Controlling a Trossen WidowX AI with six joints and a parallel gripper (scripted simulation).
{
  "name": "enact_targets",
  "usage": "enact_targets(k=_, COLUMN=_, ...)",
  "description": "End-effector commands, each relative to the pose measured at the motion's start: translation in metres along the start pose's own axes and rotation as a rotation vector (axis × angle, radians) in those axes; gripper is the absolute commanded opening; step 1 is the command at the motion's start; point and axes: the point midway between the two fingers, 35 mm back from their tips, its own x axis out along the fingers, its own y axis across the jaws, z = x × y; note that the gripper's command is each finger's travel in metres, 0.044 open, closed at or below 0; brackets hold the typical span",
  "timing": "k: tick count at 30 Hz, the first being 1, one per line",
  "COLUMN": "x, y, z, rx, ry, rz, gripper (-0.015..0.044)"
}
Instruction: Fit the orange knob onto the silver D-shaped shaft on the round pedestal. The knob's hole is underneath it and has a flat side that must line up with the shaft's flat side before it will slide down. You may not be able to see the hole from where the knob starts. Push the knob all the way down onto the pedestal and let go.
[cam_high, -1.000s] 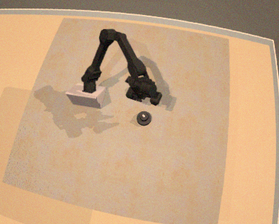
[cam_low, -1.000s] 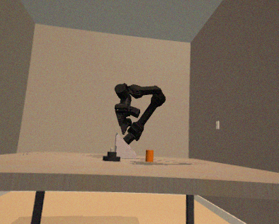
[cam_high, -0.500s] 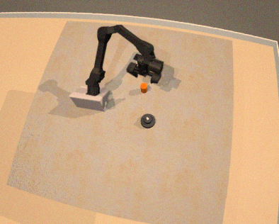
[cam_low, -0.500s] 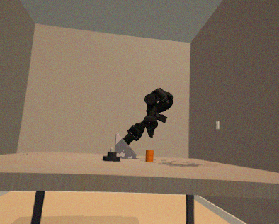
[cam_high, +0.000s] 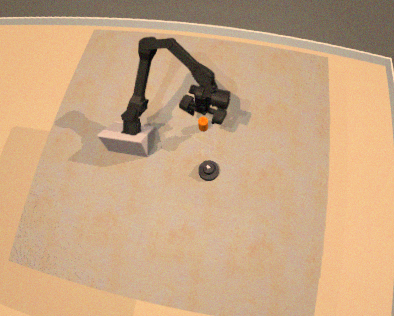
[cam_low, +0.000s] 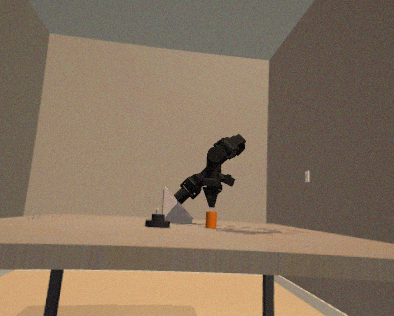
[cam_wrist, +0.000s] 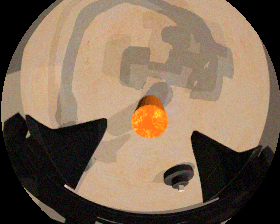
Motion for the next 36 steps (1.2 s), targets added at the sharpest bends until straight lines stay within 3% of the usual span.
enact_targets(k=1, x=0.006, y=0.0, z=0.0, rx=0.002, ry=-0.003, rz=0.002, gripper=0.044)
enact_targets(k=36, x=0.062, y=0.001, z=0.0, rx=0.002, ry=-0.005, rz=0.003, gripper=0.044)
